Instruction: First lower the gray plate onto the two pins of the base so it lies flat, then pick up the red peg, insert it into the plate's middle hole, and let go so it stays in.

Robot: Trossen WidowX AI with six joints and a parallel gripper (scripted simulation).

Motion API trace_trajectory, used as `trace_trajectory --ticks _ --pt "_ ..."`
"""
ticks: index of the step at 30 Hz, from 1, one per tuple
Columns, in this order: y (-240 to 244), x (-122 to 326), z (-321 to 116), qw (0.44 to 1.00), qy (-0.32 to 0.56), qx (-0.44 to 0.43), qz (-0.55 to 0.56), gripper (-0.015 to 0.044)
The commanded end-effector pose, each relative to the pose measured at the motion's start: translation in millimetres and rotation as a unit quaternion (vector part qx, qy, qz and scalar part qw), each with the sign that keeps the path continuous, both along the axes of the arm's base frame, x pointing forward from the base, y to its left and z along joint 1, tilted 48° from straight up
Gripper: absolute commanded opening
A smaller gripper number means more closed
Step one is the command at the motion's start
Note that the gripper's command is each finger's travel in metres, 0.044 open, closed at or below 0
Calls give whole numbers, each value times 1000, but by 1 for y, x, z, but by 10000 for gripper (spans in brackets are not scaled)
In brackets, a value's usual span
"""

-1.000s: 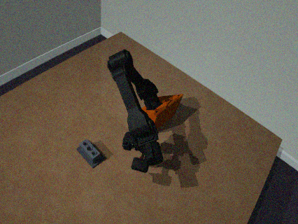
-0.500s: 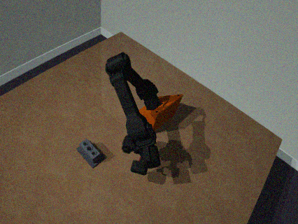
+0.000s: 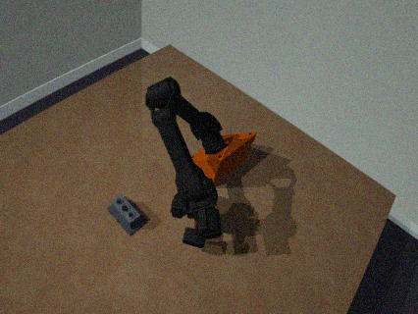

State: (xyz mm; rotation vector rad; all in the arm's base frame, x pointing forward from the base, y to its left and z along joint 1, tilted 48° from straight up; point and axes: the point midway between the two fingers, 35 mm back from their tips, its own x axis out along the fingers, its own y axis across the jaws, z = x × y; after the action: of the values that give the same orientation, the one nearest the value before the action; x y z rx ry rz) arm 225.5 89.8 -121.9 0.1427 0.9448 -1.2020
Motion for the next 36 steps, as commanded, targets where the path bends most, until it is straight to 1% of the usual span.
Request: trace_trajectory --ticks 1,13,20,26,36 --pt "-3 0 -1 1000 1 -2 3 361" --pt "-3 0 -1 1000 1 -2 3 46" --pt "-3 0 -1 1000 1 -2 3 0" --pt "1 0 2 1000 1 -2 3 0" --pt "25 2 20 1000 1 0 3 0"
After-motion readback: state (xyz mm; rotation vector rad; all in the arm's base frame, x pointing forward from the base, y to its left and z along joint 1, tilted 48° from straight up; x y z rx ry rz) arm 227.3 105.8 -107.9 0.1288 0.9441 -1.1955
